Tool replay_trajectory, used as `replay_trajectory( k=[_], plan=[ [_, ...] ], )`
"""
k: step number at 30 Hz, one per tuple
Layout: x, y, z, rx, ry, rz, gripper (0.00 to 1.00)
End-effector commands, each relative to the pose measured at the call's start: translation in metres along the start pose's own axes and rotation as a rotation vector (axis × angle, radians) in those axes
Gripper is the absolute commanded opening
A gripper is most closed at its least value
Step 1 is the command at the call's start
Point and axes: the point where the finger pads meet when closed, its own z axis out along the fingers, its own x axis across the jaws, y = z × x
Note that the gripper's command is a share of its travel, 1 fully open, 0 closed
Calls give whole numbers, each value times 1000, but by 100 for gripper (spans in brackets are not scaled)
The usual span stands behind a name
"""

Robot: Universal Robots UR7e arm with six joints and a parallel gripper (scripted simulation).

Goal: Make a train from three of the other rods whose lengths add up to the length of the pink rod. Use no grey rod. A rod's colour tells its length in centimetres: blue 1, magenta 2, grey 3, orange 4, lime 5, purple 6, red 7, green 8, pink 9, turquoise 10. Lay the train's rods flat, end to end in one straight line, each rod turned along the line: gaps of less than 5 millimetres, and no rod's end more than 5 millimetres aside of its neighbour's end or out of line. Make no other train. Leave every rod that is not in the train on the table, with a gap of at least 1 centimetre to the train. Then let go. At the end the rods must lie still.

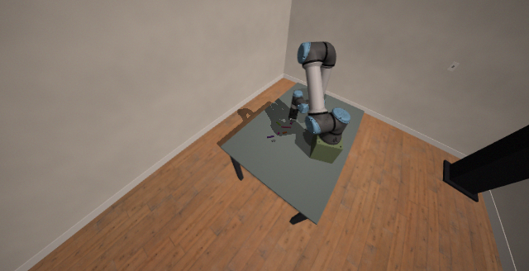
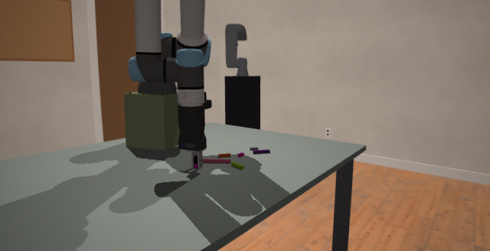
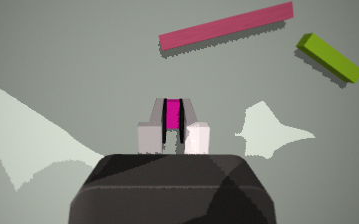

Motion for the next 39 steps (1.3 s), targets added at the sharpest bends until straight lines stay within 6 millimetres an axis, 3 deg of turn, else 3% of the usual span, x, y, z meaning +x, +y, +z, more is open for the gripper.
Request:
replay_trajectory(
  k=[1,5,9,14,15,17,18,39],
  plan=[
    [0,0,0,-1,1,0,24],
    [0,0,0,-1,1,0,24],
    [0,0,0,-1,1,0,36],
    [0,0,0,-1,1,0,42],
    [0,0,0,-1,1,0,48],
    [0,0,0,-1,1,0,48],
    [0,0,0,-1,1,0,54],
    [0,0,-6,-1,1,0,54]
  ],
)
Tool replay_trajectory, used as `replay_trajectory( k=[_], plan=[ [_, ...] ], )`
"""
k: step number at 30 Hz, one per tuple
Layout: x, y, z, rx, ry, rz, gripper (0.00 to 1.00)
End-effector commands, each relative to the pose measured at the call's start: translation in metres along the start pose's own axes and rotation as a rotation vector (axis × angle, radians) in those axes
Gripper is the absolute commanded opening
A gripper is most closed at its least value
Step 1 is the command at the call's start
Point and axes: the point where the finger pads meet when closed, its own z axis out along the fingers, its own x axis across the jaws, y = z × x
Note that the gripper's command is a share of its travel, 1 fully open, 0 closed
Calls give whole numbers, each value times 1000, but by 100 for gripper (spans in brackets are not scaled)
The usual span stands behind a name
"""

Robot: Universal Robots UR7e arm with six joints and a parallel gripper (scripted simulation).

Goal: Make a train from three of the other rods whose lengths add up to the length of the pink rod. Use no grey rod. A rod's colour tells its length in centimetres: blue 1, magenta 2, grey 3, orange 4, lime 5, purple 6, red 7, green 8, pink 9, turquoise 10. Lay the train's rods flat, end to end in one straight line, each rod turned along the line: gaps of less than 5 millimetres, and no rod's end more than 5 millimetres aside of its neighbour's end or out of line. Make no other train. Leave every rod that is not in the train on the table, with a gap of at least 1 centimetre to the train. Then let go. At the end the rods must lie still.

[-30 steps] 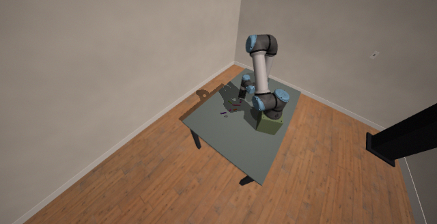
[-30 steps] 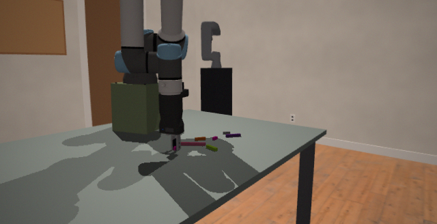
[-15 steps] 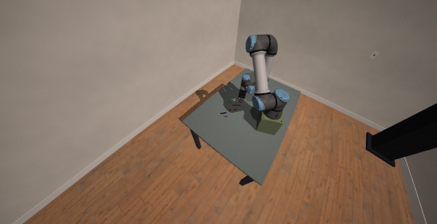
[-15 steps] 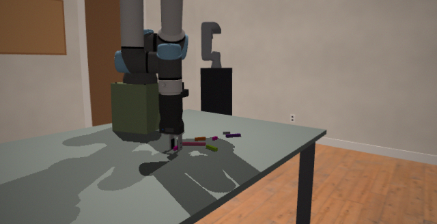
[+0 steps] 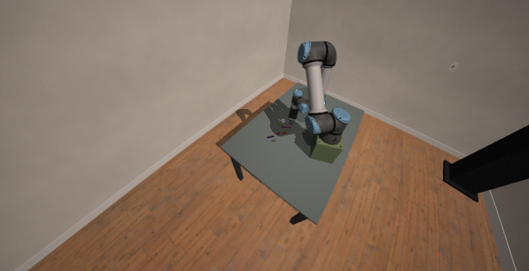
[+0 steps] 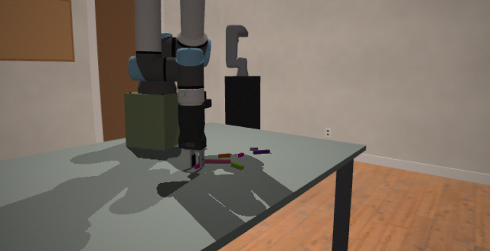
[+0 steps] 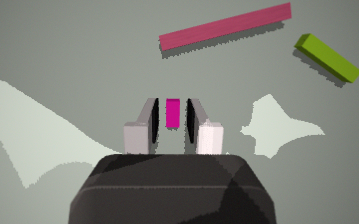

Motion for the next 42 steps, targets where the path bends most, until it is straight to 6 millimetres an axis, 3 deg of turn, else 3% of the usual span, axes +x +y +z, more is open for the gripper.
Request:
replay_trajectory(
  k=[1,27,40,41,42],
  plan=[
    [0,0,-5,-1,1,0,54],
    [0,0,-79,-1,1,0,54],
    [0,0,-88,-1,1,0,54],
    [0,0,-88,-1,1,0,100],
    [0,0,-88,-1,1,0,100]
  ],
)
